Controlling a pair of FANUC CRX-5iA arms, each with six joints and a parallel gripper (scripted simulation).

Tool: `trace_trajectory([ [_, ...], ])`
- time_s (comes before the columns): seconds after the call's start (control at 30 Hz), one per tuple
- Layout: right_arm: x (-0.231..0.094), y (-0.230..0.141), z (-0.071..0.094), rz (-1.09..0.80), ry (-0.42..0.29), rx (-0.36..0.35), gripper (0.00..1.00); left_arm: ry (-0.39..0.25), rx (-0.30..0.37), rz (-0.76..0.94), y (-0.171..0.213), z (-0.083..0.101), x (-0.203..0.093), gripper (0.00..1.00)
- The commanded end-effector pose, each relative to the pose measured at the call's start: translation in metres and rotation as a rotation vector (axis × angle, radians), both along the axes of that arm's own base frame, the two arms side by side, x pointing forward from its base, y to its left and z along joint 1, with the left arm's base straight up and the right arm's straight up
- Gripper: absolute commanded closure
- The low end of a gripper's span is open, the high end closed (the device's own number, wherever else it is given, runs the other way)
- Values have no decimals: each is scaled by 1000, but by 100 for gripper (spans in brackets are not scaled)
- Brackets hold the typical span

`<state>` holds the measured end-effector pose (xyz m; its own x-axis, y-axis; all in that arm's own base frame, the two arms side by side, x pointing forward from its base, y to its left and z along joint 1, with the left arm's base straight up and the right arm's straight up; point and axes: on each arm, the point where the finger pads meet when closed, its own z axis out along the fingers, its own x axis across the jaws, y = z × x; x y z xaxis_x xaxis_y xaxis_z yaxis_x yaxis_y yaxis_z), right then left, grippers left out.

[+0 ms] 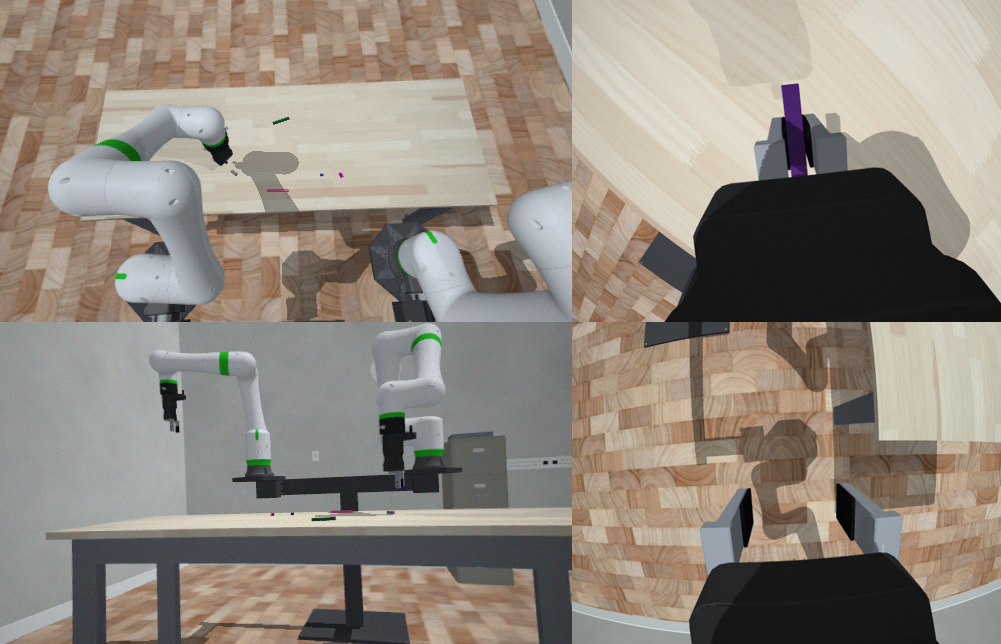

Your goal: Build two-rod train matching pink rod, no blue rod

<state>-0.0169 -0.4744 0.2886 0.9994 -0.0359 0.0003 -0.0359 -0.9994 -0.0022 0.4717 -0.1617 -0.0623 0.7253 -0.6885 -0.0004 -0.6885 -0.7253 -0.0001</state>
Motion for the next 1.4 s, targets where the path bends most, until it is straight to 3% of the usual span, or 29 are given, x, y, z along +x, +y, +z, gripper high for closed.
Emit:
trace_trajectory([
  [0.0,0,0,1,0,0,-2,0,-2,-1,0,0,-4,1,76],
  [0.5,0,0,1,0,0,-2,0,-2,-1,0,-1,-65,2,76],
  [0.8,0,0,1,0,0,-2,0,-2,-1,0,-1,-78,3,76],
  [1.37,0,0,1,0,0,-2,0,-2,-1,0,-1,-79,3,76],
])
